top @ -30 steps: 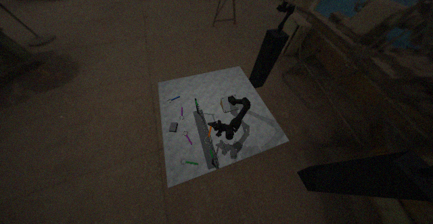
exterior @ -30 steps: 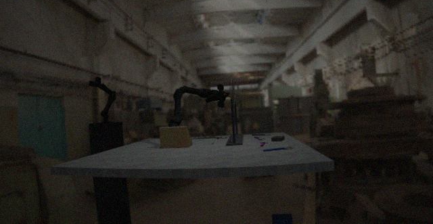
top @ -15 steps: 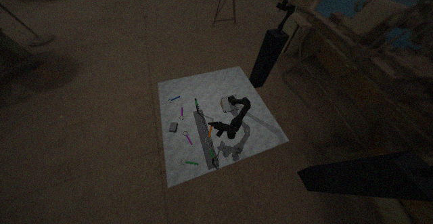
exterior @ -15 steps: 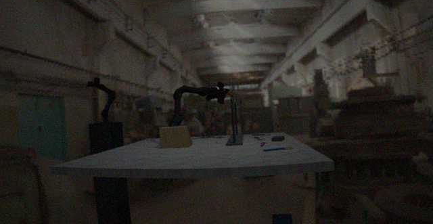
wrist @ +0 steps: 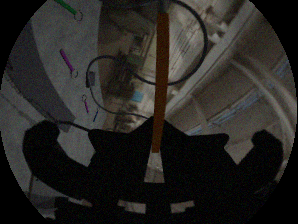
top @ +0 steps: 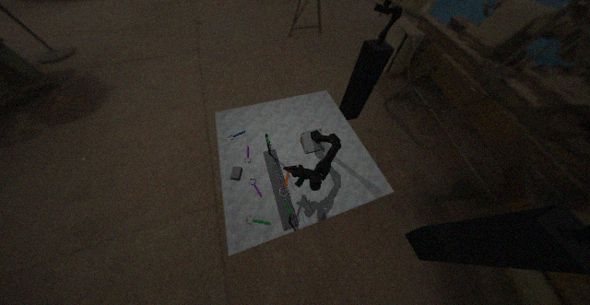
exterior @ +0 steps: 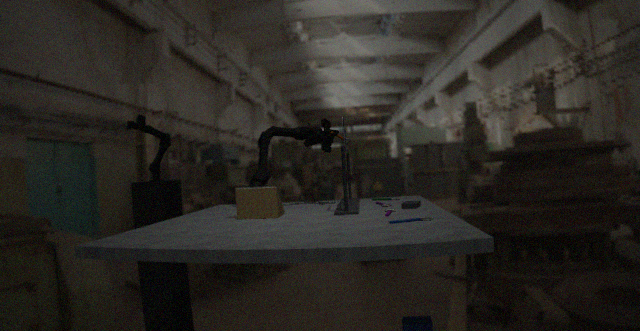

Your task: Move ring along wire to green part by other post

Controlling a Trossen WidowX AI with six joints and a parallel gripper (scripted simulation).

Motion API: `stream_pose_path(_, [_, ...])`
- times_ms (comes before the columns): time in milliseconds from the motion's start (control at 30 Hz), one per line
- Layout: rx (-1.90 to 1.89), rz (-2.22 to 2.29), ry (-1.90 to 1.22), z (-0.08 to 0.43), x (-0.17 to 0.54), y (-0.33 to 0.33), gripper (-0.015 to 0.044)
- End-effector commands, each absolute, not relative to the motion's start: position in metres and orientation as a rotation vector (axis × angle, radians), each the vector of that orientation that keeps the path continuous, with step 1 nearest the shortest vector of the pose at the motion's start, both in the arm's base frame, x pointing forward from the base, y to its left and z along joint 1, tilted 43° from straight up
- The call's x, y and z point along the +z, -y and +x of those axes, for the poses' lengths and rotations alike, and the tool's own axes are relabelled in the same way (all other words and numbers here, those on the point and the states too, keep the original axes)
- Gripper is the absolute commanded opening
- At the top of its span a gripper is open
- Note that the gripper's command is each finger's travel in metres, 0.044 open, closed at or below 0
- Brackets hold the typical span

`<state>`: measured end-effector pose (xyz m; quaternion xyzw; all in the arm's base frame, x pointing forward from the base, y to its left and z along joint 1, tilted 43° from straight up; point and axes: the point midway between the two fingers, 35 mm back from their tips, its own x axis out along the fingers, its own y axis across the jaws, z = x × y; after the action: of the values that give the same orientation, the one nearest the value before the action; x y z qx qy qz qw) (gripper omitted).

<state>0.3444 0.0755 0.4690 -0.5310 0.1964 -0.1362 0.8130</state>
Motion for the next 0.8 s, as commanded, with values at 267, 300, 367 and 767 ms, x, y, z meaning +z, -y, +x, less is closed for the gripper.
stream_pose_path(267, [-0.230,-0.922,-0.440,0.344,0.460,-0.081,-0.0150])
stream_pose_path(300, [-0.224,-0.902,-0.441,0.344,0.459,-0.082,-0.0150])
stream_pose_path(367, [-0.213,-0.861,-0.445,0.345,0.457,-0.084,-0.0150])
stream_pose_path(767, [-0.139,-0.611,-0.465,0.345,0.446,-0.095,-0.0150])
